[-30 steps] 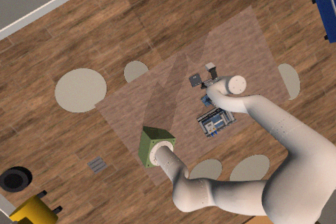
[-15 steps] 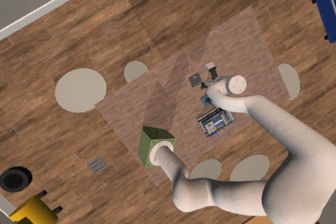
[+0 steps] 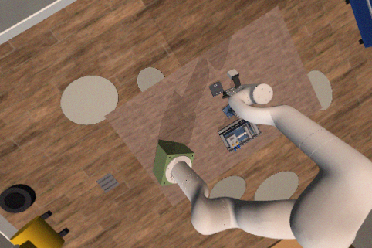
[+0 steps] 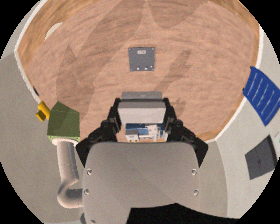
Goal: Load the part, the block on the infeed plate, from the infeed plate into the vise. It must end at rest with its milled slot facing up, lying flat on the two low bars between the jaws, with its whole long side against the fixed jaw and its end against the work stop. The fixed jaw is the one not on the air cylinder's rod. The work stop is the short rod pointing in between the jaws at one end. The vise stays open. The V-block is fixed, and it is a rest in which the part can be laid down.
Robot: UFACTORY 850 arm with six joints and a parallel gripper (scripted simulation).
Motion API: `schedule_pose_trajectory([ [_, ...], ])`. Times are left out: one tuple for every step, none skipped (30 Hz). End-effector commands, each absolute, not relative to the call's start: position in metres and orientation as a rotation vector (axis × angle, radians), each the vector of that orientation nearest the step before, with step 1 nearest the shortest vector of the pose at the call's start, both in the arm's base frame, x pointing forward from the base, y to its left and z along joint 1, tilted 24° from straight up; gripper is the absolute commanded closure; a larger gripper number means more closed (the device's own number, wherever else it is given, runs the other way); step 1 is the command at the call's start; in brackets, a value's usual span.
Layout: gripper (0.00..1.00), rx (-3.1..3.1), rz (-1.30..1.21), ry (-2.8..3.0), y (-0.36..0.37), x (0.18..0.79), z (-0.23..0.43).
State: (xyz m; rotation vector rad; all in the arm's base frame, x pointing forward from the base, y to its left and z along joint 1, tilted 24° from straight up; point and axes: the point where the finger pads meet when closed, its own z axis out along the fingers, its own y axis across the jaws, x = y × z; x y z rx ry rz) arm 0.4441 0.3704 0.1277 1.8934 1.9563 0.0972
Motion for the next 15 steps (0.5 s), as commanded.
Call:
schedule_pose_trajectory([
  [1.00, 1.896, 0.101, 1.954, 0.3710, 0.4445, 0.1285],
  [1.00, 1.898, 0.101, 1.952, 0.3709, 0.4445, 0.1286],
  [1.00, 1.900, 0.102, 1.950, 0.3708, 0.4446, 0.1286],
  [1.00, 1.902, 0.102, 1.949, 0.3706, 0.4446, 0.1287],
  [1.00, 1.904, 0.103, 1.946, 0.3705, 0.4447, 0.1287],
  [1.00, 1.906, 0.104, 1.944, 0.3704, 0.4447, 0.1288],
  [1.00, 1.909, 0.104, 1.942, 0.3702, 0.4448, 0.1289],
  [1.00, 1.912, 0.105, 1.939, 0.3700, 0.4449, 0.1289],
  [1.00, 1.915, 0.106, 1.936, 0.3698, 0.4449, 0.1290],
  [1.00, 1.919, 0.107, 1.932, 0.3696, 0.4450, 0.1291],
  [1.00, 1.923, 0.108, 1.929, 0.3694, 0.4451, 0.1292],
  [1.00, 1.927, 0.110, 1.925, 0.3691, 0.4452, 0.1293],
  [1.00, 1.931, 0.111, 1.921, 0.3689, 0.4453, 0.1294],
  [1.00, 1.931, 0.111, 1.921, 0.3689, 0.4453, 0.1294],
  [1.00, 1.931, 0.111, 1.921, 0.3689, 0.4453, 0.1294],
])
